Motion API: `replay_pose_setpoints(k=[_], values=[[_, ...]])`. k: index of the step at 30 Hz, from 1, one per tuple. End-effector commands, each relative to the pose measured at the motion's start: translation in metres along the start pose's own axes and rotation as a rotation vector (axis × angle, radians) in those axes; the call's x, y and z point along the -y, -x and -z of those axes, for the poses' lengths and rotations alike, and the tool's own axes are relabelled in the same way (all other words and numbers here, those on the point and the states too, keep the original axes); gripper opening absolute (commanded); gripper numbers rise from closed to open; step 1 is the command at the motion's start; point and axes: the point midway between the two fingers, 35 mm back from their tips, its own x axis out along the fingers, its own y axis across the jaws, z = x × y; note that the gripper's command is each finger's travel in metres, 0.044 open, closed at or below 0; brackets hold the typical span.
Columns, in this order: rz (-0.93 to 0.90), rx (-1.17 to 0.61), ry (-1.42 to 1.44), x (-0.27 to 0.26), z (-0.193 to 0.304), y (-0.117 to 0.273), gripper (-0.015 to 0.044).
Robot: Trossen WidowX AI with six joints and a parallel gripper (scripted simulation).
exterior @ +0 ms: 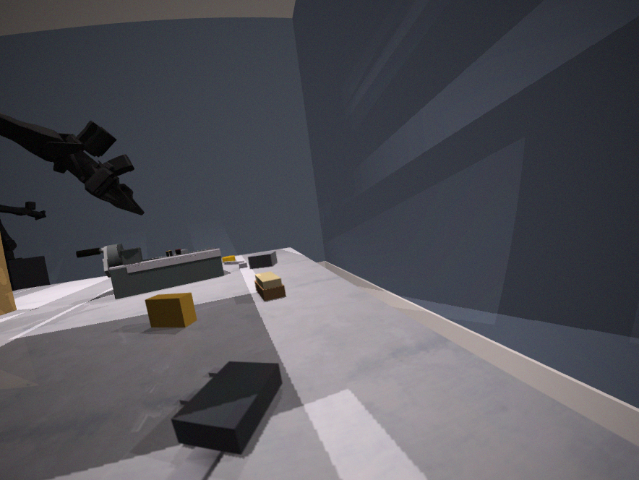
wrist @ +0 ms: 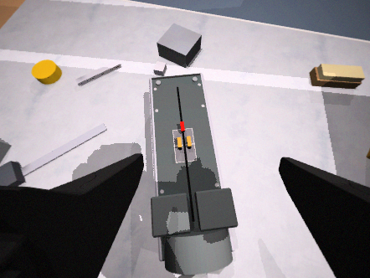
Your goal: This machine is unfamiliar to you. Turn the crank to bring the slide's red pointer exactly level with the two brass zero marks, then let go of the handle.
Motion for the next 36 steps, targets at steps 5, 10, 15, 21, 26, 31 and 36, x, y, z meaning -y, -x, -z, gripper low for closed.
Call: replay_pose_setpoints(k=[5,10,15,21,26,31,36], values=[[-0.06,0.02,0.035,-0.003,0.03,0.036,0.044],[-0.097,0.03,0.056,-0.004,0.053,0.055,0.044],[-0.133,0.04,0.077,-0.005,0.079,0.071,0.044],[-0.143,0.042,0.083,-0.006,0.087,0.075,0.044],[-0.143,0.042,0.083,-0.007,0.098,0.061,0.044],[-0.142,0.042,0.084,-0.007,0.113,0.046,0.044],[-0.142,0.042,0.084,-0.007,0.118,0.042,0.044]])
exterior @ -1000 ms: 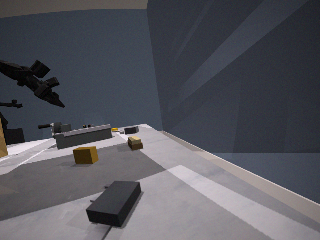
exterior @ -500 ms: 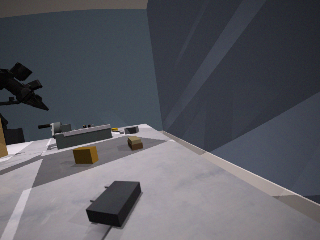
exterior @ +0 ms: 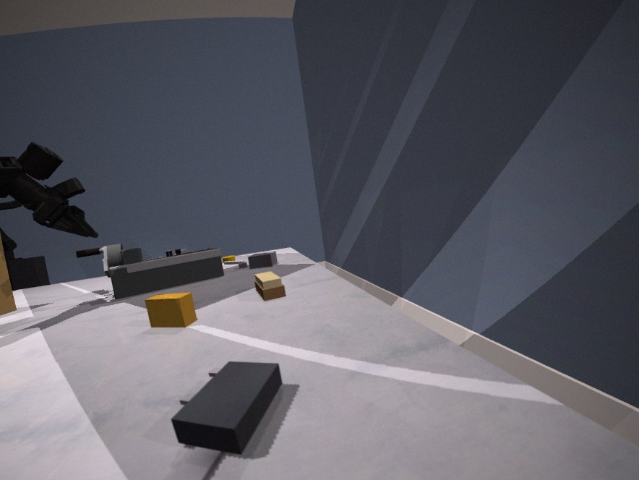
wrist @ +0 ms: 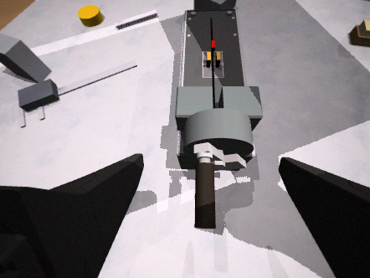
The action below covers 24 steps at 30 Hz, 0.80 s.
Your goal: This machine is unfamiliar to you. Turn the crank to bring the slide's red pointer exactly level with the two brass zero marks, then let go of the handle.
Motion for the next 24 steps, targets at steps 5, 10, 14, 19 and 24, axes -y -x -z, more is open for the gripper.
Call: replay_pose_setpoints(k=[5,10,14,19,24], values=[[-0.007,0.004,0.002,-0.002,0.007,-0.009,0.044],[-0.007,0.004,0.002,-0.002,0.012,-0.015,0.044],[-0.007,0.004,0.002,-0.002,0.017,-0.02,0.044],[-0.007,0.003,0.002,-0.002,0.022,-0.026,0.044],[-0.007,0.003,0.002,-0.002,0.028,-0.032,0.044]])
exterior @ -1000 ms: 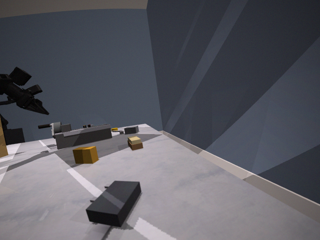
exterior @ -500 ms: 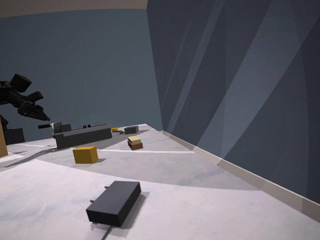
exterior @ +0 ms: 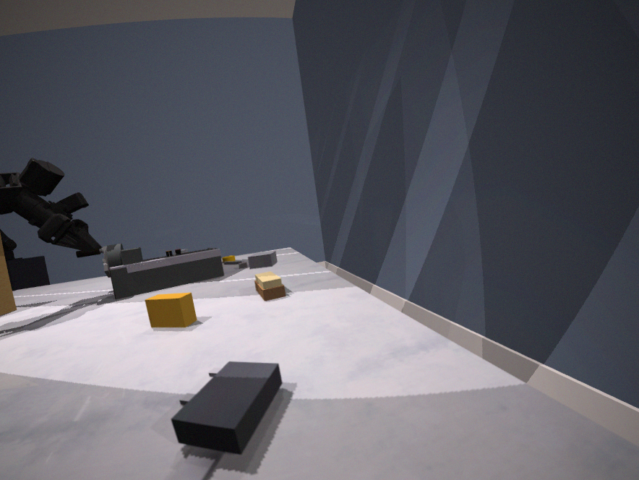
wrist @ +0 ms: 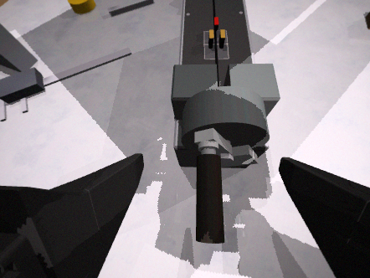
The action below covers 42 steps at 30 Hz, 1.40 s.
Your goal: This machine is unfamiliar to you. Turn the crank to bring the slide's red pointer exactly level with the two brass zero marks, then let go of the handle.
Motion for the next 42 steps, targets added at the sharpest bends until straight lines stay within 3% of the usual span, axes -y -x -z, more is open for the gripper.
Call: replay_pose_setpoints(k=[1,15,32,42], values=[[-0.006,-0.001,0.006,-0.001,0.006,-0.004,0.044],[-0.003,0.0,0.007,0.0,0.022,-0.016,0.044],[-0.003,0.0,0.007,0.0,0.022,-0.016,0.0],[-0.003,0.0,0.007,0.001,0.022,-0.016,0.0]])
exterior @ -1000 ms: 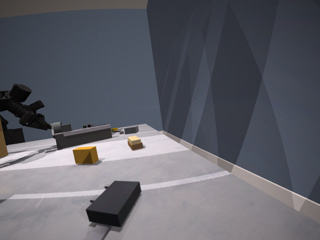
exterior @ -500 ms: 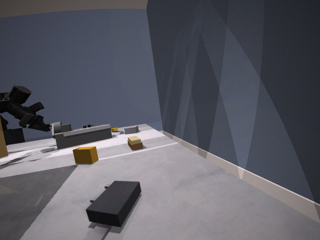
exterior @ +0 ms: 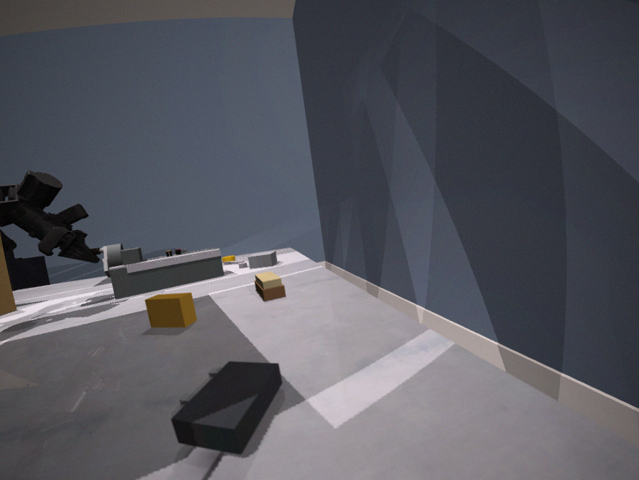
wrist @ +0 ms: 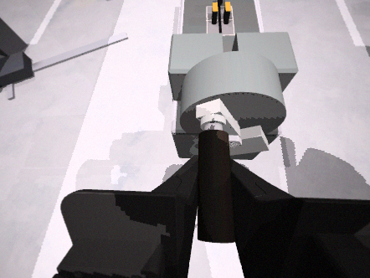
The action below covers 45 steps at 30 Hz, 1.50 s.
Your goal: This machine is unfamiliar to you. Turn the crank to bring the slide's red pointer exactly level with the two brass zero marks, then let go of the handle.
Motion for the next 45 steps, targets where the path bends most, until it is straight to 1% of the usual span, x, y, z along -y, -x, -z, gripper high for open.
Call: replay_pose_setpoints(k=[1,19,45], values=[[0.0,0.001,0.001,0.002,-0.001,0.001,0.0],[0.001,0.001,0.002,0.021,-0.003,0.004,0.0],[0.002,0.001,0.003,0.04,0.005,-0.005,0.0]])
